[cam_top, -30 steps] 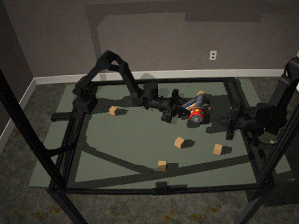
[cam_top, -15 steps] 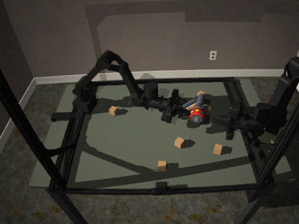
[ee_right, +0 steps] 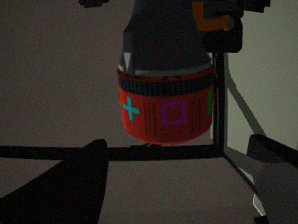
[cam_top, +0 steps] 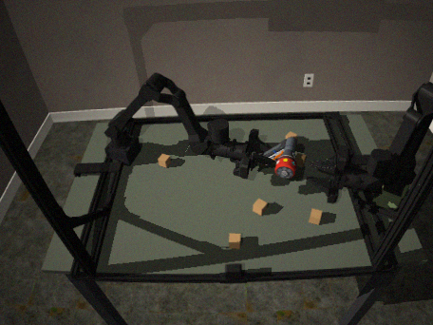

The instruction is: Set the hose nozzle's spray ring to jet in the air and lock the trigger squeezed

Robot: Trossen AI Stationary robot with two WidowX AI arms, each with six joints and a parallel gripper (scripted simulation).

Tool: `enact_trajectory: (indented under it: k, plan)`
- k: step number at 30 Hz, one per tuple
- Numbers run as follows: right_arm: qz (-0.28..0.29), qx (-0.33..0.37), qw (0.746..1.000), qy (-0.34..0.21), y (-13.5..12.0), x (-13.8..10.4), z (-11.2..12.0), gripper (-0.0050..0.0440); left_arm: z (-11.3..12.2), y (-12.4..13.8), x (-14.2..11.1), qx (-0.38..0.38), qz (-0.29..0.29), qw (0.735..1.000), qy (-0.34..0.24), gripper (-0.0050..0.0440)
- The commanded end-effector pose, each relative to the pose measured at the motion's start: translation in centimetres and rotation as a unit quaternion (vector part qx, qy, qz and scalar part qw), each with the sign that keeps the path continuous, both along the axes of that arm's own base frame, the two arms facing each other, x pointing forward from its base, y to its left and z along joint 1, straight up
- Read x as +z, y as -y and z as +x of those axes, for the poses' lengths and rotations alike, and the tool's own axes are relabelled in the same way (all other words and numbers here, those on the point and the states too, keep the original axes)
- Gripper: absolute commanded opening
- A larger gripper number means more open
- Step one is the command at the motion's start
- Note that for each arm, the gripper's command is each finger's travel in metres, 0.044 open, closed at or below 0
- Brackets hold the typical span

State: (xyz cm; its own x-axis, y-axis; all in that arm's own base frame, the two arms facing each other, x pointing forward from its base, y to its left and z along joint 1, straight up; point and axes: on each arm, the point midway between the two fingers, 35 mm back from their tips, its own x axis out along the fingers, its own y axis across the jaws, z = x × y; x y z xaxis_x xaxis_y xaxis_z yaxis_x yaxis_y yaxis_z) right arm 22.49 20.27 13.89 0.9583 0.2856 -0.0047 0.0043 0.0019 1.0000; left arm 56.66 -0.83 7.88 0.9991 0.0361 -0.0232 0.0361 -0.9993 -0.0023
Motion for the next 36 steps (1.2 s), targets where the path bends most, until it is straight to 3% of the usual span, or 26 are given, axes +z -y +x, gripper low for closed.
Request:
enact_trajectory:
  k: [1,9,11,12,24,26,28,36]
  plan:
    - [0.002,0.000,1.000,0.001,-0.02,0.14,-0.05,0.0216,0.17,-0.05,0.73,0.002,-0.001,1.000,0.012,0.0000]
    - [0.002,0.000,1.000,0.001,-0.02,0.14,-0.05,0.0024,0.17,-0.05,0.73,0.002,-0.001,1.000,0.012,0.0000]
    - [0.002,0.000,1.000,0.001,-0.02,0.14,-0.05,0.0024,0.17,-0.05,0.73,0.002,-0.001,1.000,0.012,0.0000]
    - [0.002,0.000,1.000,0.001,-0.02,0.14,-0.05,0.0000,0.17,-0.05,0.73,0.002,-0.001,1.000,0.012,0.0000]
    - [0.002,0.000,1.000,0.001,-0.02,0.14,-0.05,0.0000,0.17,-0.05,0.73,0.002,-0.001,1.000,0.012,0.0000]
    - [0.002,0.001,1.000,0.001,-0.06,0.15,-0.07,0.0048,0.17,-0.05,0.73,0.002,-0.001,1.000,0.012,0.0000]
    - [0.002,0.001,1.000,0.001,-0.06,0.15,-0.07,0.0048,0.17,-0.05,0.73,0.002,-0.001,1.000,0.012,0.0000]
    - [0.002,0.001,1.000,0.001,-0.06,0.15,-0.07,0.0240,0.17,-0.05,0.73,0.002,-0.001,1.000,0.012,0.0000]
